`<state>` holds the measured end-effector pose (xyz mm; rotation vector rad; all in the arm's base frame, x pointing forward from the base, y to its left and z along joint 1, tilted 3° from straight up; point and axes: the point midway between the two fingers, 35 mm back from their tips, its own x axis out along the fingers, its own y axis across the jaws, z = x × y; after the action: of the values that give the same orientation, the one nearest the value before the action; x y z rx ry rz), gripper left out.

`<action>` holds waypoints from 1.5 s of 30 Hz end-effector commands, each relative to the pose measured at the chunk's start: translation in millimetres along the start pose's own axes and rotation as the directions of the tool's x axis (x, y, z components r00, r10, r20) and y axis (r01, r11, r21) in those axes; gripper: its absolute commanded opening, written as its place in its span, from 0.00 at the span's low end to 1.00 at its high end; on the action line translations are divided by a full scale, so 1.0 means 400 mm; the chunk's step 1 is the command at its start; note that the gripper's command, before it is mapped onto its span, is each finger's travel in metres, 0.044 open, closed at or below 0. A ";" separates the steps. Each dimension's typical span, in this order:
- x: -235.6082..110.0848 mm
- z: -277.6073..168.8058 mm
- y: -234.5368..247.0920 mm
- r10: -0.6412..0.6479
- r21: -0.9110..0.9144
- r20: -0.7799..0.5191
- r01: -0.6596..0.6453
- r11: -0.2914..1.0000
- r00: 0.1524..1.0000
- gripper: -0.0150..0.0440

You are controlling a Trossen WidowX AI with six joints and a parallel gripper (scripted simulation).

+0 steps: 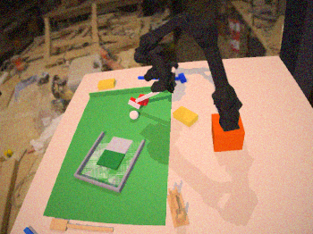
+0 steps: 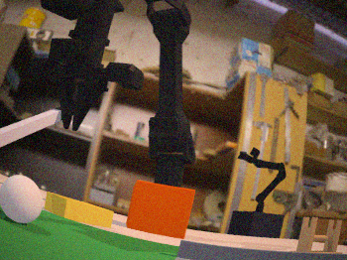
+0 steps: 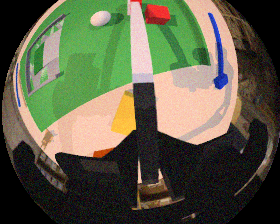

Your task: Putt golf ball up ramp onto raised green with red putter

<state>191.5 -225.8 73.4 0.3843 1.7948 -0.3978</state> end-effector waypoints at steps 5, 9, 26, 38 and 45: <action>0.003 0.001 0.000 0.000 0.000 -0.001 0.000 1.000 1.000 0.25; 0.003 0.001 0.000 0.000 0.000 -0.001 0.000 1.000 1.000 0.25; 0.011 0.009 0.030 0.002 0.000 -0.002 -0.002 1.000 1.000 0.25; 0.010 0.000 0.271 0.006 -0.006 0.000 -0.006 1.000 1.000 0.25; -0.058 -0.013 0.270 0.007 -0.006 0.001 -0.007 1.000 1.000 0.25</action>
<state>237.3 -130.2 71.4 0.3863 1.8173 -0.3864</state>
